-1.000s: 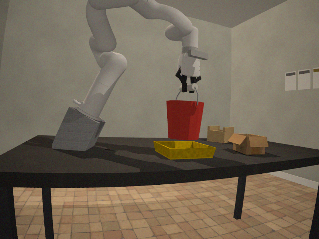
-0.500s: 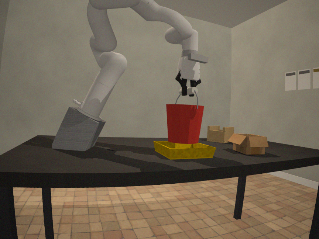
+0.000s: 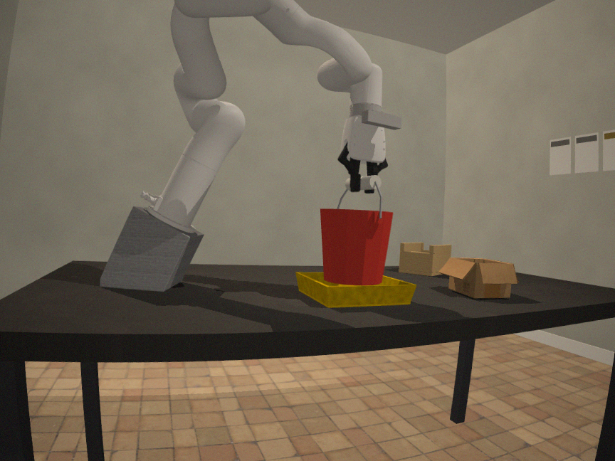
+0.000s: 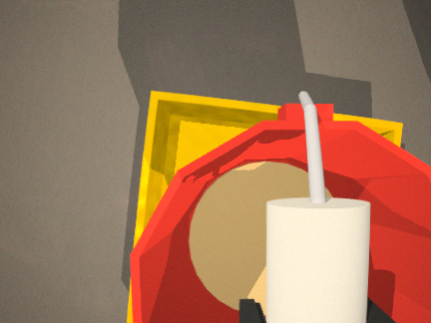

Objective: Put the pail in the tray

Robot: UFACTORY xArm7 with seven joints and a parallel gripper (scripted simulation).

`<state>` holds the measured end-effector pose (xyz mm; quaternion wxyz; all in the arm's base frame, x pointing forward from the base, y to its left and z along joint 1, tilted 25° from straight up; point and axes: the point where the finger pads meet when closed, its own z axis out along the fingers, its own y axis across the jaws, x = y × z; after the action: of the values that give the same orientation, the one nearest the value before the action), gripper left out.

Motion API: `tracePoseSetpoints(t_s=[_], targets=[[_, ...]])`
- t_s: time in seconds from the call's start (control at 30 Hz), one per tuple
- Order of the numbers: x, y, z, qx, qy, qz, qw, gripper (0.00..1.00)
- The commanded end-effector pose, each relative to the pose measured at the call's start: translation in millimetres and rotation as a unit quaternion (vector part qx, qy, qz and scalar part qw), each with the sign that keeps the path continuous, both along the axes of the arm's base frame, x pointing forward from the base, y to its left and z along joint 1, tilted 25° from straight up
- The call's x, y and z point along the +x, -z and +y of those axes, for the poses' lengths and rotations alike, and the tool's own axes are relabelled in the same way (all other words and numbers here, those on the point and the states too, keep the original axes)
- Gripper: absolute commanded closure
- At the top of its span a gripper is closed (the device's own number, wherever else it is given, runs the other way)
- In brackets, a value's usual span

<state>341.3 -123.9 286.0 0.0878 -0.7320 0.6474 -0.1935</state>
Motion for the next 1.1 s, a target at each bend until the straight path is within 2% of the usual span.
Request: tracePoseSetpoints(t_s=[0.0, 1.07], targets=[[3.0, 3.6, -1.0, 0.0, 0.0, -0.002, 1.0, 1.0], [13.0, 26.2, -4.6, 0.0, 0.0, -0.002, 1.0, 1.0]])
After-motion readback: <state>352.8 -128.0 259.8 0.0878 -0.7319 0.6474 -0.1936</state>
